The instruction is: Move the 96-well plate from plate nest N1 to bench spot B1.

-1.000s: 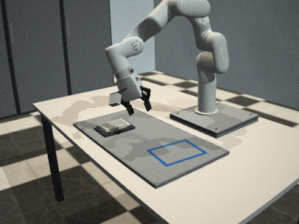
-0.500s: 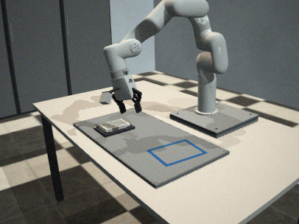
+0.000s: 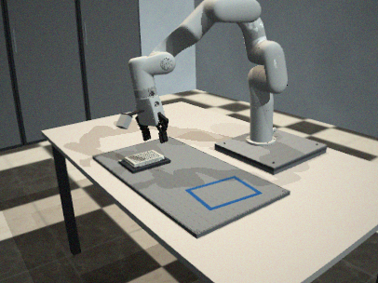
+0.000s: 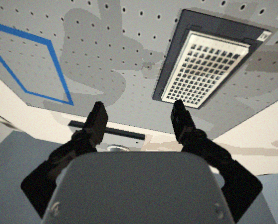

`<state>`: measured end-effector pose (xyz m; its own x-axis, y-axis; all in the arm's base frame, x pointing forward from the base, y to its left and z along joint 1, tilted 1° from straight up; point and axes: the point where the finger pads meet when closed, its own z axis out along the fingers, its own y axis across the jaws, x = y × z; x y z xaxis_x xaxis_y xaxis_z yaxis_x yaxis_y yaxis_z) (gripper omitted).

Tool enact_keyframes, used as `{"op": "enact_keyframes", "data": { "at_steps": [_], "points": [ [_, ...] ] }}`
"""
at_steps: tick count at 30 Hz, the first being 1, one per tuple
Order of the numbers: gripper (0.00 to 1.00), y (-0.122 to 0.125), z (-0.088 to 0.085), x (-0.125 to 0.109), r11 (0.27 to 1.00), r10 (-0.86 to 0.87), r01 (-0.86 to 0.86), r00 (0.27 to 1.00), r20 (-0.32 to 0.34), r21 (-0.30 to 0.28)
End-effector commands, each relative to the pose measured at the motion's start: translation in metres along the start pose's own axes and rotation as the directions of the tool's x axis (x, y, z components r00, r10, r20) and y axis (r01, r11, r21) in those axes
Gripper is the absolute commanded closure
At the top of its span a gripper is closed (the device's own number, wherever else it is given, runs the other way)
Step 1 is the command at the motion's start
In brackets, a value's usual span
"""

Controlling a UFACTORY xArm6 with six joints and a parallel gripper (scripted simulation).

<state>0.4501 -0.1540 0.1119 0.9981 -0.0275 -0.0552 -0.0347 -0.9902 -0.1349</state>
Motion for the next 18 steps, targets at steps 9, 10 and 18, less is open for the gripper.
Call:
{"op": "enact_keyframes", "data": {
  "at_steps": [9,10,18],
  "points": [
    [0.0,0.047,-0.001,-0.004,0.992,0.1,-0.103,0.994,-0.051,-0.071],
    [0.0,0.052,-0.001,-0.004,0.992,0.1,-0.103,0.994,-0.051,-0.072],
    [0.0,0.086,-0.002,-0.011,0.973,0.181,-0.193,0.978,-0.1,-0.124]
  ]
}}
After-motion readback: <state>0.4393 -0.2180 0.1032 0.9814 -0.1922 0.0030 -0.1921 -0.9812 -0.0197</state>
